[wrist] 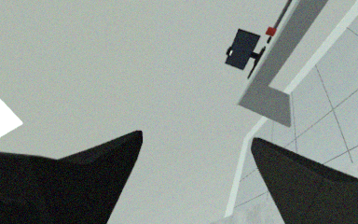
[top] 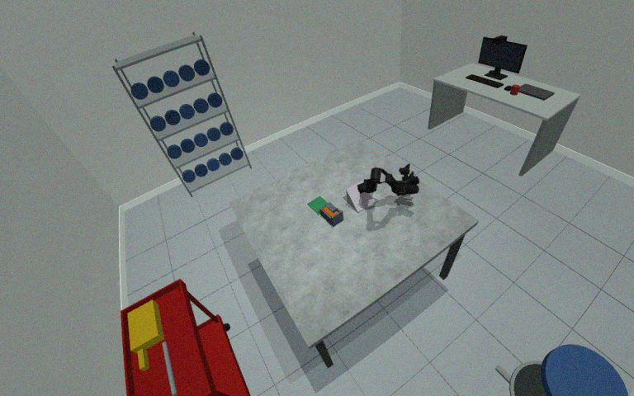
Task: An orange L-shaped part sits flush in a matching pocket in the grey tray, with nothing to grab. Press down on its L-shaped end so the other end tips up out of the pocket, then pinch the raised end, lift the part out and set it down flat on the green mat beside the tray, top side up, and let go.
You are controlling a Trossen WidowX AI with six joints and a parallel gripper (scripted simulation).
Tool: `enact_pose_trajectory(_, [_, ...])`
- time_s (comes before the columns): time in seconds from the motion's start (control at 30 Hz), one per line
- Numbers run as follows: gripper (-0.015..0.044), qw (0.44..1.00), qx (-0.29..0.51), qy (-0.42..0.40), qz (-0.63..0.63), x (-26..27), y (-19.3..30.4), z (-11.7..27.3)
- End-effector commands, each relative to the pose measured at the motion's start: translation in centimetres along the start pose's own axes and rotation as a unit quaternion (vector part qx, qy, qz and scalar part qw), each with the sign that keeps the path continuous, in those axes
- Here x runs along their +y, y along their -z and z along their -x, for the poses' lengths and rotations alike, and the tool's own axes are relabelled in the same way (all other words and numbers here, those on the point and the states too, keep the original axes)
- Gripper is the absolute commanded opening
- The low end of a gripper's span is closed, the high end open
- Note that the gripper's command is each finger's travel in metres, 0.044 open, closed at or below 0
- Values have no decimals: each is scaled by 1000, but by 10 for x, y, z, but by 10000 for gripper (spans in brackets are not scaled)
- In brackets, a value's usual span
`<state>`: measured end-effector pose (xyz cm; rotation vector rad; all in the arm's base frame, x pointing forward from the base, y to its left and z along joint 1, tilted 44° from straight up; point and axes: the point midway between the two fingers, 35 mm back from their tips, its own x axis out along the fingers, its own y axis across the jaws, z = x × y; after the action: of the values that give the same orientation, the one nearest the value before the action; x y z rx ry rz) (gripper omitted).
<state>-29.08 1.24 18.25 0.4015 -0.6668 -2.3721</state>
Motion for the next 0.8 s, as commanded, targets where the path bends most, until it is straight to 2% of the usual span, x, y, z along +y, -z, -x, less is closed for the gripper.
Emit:
enact_pose_trajectory(0.0, [374,1000,-1,2,1,-1,-1,1])
enact_pose_trajectory(0.23, [190,996,-37,72,37,-28,-29,27])
enact_pose_trajectory(0.27, [180,994,-45,89,47,-34,-35,34])
enact_pose_trajectory(0.47, [180,961,-93,230,122,-74,-80,103])
enact_pose_trajectory(0.67, [180,896,-143,399,132,-96,-112,206])
enact_pose_trajectory(0.77, [180,893,-149,406,125,-95,-114,213])
